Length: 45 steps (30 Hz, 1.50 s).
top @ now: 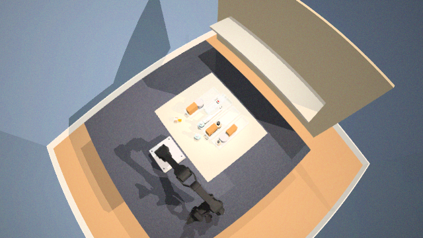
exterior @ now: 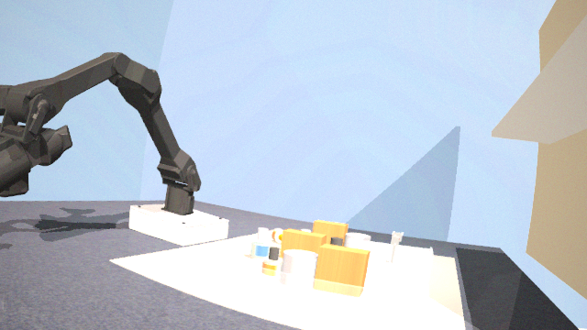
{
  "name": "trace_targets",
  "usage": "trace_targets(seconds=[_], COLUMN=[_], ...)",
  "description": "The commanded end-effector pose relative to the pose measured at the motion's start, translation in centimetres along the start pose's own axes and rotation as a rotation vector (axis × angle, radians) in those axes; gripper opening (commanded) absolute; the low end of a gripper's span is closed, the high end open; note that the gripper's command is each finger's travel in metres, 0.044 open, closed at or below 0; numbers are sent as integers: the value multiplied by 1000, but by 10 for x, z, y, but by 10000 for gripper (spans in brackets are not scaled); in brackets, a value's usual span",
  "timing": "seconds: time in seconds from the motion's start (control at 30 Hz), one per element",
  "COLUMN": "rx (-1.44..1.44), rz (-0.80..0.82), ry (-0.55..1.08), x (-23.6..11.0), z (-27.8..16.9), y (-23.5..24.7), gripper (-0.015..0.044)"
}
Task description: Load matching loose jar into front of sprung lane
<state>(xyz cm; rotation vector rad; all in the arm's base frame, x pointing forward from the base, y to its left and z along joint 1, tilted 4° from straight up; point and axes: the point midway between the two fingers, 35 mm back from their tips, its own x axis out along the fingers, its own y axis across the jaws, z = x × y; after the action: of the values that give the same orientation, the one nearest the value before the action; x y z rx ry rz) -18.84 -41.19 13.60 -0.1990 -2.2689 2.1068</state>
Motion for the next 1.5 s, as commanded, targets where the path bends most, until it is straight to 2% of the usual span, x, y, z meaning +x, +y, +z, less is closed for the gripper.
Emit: trace_targets(seconds=[0.0, 0.07, 0.2, 0.4, 0.6, 0.8, 0.97, 1.13, 1.33, 1.47], rx=[0, -3, -31, -136, -314, -549, -800, -1056, -1066, -1066], rz=[6, 59, 222, 466, 695, 916, 1076, 1192, 1196, 1195], ry=[-4, -37, -152, -357, -593, -840, -1048, -1219, -1226, -1226], x=[-3, -26, -97, -197, -284, -349, -382, -387, -387, -386], z=[0, -2, -16, -57, -124, -211, -296, -372, -374, -371], y=[0, 2, 8, 24, 42, 59, 70, 76, 79, 107], gripper=[426, 440, 440, 440, 440, 440, 440, 440, 440, 440])
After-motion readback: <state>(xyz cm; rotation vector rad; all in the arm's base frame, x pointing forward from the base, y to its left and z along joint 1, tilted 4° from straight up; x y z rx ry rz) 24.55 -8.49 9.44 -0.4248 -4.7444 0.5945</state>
